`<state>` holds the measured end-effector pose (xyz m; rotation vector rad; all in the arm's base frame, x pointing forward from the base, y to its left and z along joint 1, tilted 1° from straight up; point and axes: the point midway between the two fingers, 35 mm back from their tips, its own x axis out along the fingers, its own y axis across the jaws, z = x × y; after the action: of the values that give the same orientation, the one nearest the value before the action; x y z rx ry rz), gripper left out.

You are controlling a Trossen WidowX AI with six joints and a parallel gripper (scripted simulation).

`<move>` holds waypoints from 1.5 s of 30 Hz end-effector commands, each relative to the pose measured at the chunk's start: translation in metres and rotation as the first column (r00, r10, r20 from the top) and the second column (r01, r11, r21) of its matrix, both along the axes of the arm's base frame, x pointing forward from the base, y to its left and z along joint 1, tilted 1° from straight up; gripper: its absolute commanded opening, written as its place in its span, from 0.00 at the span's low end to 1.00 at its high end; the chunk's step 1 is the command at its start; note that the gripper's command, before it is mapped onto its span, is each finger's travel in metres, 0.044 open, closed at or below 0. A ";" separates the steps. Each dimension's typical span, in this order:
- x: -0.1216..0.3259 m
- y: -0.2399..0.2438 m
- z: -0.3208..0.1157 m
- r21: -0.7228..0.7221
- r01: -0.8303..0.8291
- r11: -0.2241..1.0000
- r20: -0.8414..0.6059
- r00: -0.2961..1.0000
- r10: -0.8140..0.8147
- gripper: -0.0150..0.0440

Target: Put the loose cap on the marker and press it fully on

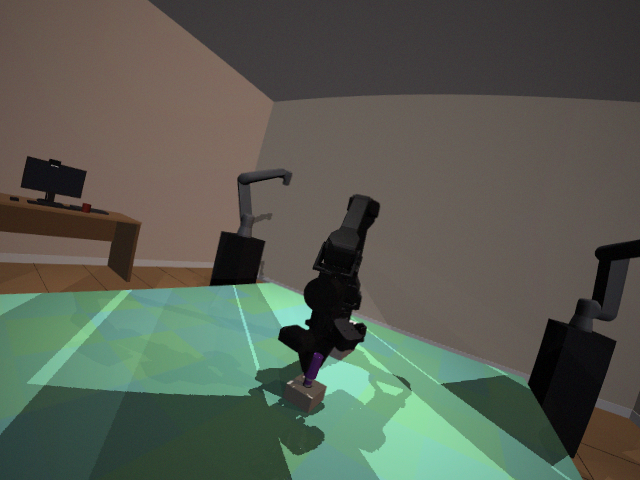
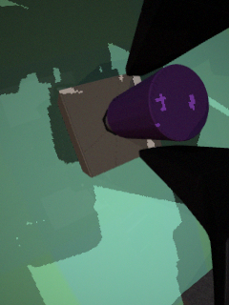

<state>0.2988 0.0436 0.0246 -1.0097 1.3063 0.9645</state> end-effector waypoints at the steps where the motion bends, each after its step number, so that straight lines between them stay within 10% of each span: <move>1: 0.000 0.000 0.000 0.000 0.000 1.000 0.000 1.000 0.000 0.79; 6: 0.000 0.000 0.000 0.000 0.000 1.000 0.000 1.000 0.000 1.00; 20: -0.003 0.001 0.075 0.000 0.000 1.000 0.000 1.000 0.000 1.00; 26: -0.003 0.002 0.072 0.016 0.431 0.902 0.001 0.903 -0.431 0.73; 33: -0.004 0.003 0.067 0.039 0.907 0.419 -0.013 0.420 -0.908 0.42; 36: -0.004 0.004 0.066 0.044 0.979 0.200 -0.020 0.201 -0.979 0.29; 45: -0.004 0.004 0.065 0.044 0.982 0.184 -0.021 0.185 -0.983 0.25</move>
<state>0.2946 0.0471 0.0926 -0.1609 1.5290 0.1464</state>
